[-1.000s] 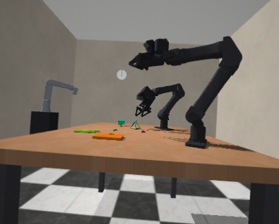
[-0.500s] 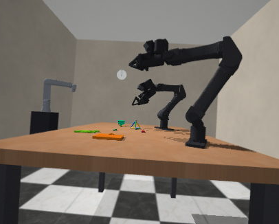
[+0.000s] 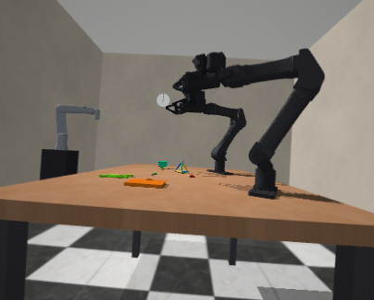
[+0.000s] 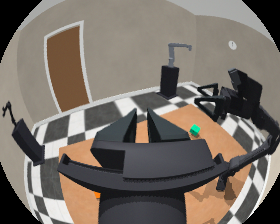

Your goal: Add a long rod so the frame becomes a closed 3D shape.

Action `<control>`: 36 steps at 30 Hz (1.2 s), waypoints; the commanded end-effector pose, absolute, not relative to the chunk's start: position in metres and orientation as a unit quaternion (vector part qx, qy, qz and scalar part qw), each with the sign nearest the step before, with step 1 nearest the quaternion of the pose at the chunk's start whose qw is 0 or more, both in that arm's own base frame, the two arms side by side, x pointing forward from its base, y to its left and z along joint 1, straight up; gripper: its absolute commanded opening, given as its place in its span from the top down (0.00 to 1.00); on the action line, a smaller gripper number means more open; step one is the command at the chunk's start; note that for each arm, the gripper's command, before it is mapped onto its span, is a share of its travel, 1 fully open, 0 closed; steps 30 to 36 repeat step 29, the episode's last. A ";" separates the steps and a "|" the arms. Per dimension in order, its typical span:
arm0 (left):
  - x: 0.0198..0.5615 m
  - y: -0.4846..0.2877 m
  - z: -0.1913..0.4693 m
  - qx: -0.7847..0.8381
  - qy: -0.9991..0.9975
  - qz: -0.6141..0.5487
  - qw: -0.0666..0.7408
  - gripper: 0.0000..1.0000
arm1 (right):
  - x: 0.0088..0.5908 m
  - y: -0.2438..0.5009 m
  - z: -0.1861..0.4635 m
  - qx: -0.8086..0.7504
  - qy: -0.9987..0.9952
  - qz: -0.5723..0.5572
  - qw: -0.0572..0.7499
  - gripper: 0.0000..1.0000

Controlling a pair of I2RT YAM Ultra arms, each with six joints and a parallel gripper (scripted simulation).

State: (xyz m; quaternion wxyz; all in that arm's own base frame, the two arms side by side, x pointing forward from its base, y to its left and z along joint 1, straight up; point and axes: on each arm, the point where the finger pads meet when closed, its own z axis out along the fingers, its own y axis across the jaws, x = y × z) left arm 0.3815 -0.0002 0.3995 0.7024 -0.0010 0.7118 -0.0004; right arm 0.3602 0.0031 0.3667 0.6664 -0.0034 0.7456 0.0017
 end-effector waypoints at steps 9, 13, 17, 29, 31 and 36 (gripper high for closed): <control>0.381 0.001 0.412 0.000 0.703 0.000 0.711 0.86 | 0.383 -0.001 0.414 0.002 0.702 -0.002 0.712 0.00; 0.381 0.001 0.412 0.000 0.703 0.000 0.711 0.86 | 0.383 -0.001 0.414 0.002 0.702 -0.002 0.712 0.00; 0.381 0.001 0.412 0.000 0.703 0.000 0.711 0.86 | 0.382 -0.001 0.415 0.002 0.701 -0.002 0.713 0.00; 0.381 0.001 0.412 0.000 0.703 0.000 0.711 0.86 | 0.381 0.001 0.412 0.000 0.703 0.000 0.711 0.00; 0.381 0.001 0.412 0.000 0.703 0.000 0.711 0.86 | 0.381 0.001 0.412 0.000 0.703 0.000 0.711 0.00; 0.381 0.001 0.412 0.000 0.703 0.000 0.711 0.86 | 0.381 0.001 0.412 0.000 0.703 0.000 0.711 0.00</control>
